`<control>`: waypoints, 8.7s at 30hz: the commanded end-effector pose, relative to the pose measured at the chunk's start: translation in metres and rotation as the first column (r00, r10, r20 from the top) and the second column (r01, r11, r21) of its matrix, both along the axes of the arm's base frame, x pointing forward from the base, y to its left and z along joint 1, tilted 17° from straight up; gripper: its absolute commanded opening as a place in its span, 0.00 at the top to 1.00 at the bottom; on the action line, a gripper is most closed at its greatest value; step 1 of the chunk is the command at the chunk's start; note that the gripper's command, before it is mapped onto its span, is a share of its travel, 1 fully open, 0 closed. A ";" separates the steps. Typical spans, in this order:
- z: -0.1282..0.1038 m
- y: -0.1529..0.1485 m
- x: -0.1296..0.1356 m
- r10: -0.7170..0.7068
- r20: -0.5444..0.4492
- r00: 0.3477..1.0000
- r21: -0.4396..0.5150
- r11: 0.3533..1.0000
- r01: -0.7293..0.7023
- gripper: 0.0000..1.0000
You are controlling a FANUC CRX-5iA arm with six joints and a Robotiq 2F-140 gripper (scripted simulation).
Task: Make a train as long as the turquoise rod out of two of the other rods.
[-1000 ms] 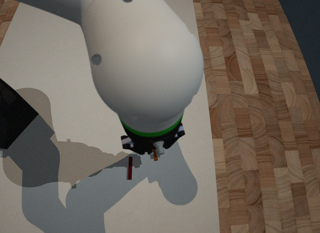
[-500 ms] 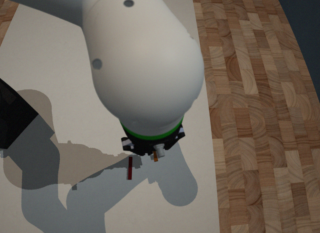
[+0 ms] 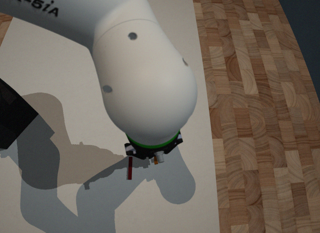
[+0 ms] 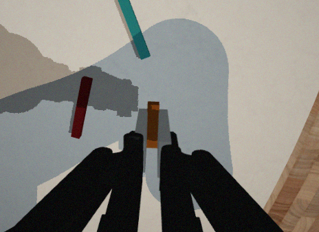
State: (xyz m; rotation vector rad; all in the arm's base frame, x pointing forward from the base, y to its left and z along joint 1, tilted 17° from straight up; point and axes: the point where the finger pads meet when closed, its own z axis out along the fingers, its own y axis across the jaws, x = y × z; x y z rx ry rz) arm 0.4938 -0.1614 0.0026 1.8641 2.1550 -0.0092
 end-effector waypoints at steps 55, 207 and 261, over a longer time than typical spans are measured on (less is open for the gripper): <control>-0.040 -0.009 0.010 0.000 0.001 1.000 -0.001 1.000 0.000 0.97; 0.024 0.036 -0.005 0.378 -0.096 0.921 -0.067 0.921 -0.385 0.00; -0.025 0.178 -0.027 0.523 -0.481 -0.704 0.199 -0.717 -0.668 0.00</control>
